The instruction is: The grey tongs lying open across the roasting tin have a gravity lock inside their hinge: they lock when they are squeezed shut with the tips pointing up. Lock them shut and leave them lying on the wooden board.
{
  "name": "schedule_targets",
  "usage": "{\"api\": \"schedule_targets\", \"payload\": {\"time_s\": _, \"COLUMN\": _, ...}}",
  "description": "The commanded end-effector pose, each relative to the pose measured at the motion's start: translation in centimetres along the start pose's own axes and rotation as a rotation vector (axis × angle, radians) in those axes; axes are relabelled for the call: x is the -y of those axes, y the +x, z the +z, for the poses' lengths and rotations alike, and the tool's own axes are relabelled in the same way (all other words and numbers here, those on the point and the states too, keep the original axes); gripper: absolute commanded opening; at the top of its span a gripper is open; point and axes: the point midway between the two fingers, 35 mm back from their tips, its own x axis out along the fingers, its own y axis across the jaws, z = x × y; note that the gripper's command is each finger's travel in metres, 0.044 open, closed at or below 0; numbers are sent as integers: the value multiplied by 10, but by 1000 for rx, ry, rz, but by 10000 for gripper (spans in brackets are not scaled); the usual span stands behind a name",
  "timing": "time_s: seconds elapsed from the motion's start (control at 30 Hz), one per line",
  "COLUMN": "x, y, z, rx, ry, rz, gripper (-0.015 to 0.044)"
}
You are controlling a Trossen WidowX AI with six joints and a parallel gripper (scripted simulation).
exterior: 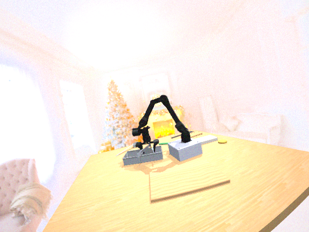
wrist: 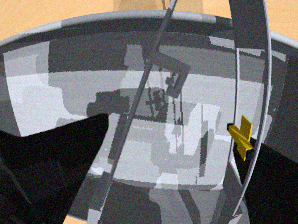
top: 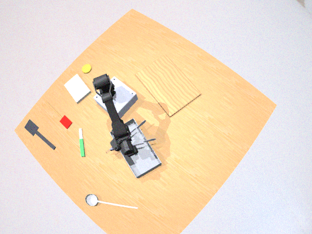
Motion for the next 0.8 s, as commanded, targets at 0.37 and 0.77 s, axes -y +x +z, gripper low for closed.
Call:
{"api": "schedule_targets", "payload": {"time_s": 0.37, "x": 0, "y": -1, "z": 0, "rx": 0, "ry": 0, "rz": 1, "gripper": 288}}
{"api": "schedule_targets", "payload": {"time_s": 0.77, "x": 0, "y": -1, "z": 0, "rx": 0, "ry": 0, "rz": 1, "gripper": 208}}
